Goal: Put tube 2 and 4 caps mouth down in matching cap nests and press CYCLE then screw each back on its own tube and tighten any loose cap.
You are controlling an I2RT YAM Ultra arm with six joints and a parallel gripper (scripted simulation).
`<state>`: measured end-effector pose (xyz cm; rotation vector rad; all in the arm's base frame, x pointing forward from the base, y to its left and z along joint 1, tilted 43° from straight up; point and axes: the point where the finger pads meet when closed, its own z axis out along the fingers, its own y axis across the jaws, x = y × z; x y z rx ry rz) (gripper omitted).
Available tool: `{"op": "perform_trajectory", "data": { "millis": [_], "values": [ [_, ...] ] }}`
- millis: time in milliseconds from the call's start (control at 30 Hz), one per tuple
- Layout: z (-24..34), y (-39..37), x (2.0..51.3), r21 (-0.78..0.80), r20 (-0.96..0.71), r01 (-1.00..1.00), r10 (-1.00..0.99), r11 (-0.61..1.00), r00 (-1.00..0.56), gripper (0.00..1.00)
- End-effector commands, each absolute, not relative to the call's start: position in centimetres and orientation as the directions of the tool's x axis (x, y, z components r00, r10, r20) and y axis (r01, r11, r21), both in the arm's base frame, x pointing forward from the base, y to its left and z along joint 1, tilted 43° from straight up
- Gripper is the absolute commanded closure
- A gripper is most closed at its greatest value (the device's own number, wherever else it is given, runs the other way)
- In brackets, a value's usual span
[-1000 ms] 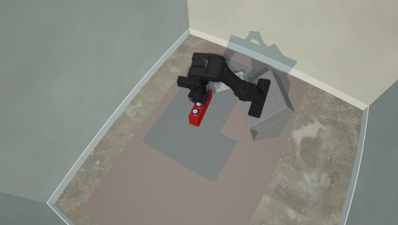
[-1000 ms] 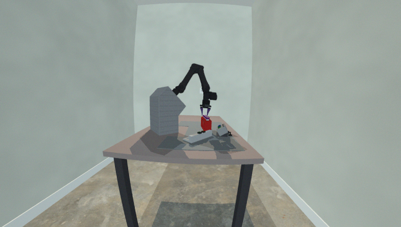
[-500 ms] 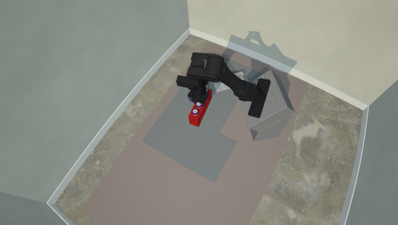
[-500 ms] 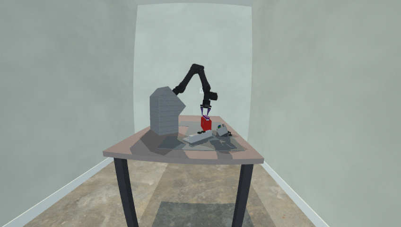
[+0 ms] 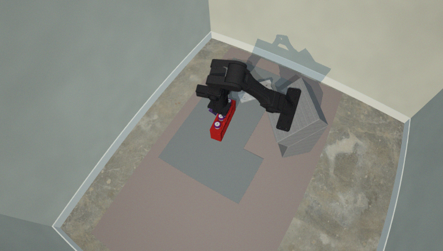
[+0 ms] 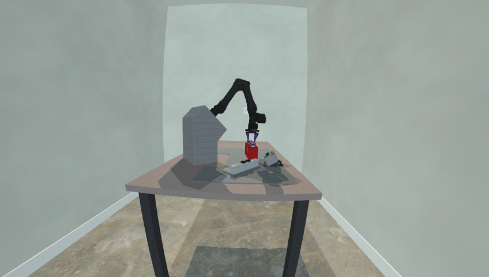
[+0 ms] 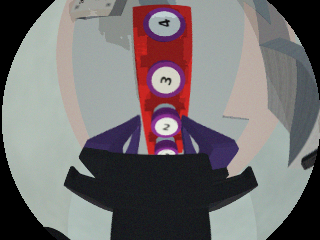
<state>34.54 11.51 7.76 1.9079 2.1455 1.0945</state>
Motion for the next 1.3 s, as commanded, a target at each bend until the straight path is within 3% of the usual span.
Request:
{"op": "perform_trajectory", "data": {
  "millis": [0,1267],
  "values": [
    [8.40,11.31,35.40,0.573,0.380,0.819,0.896,-0.031,-0.232,0.51],
    [7.61,11.87,34.65,0.573,0.380,0.819,0.895,-0.031,-0.232,0.51]
  ]
}}
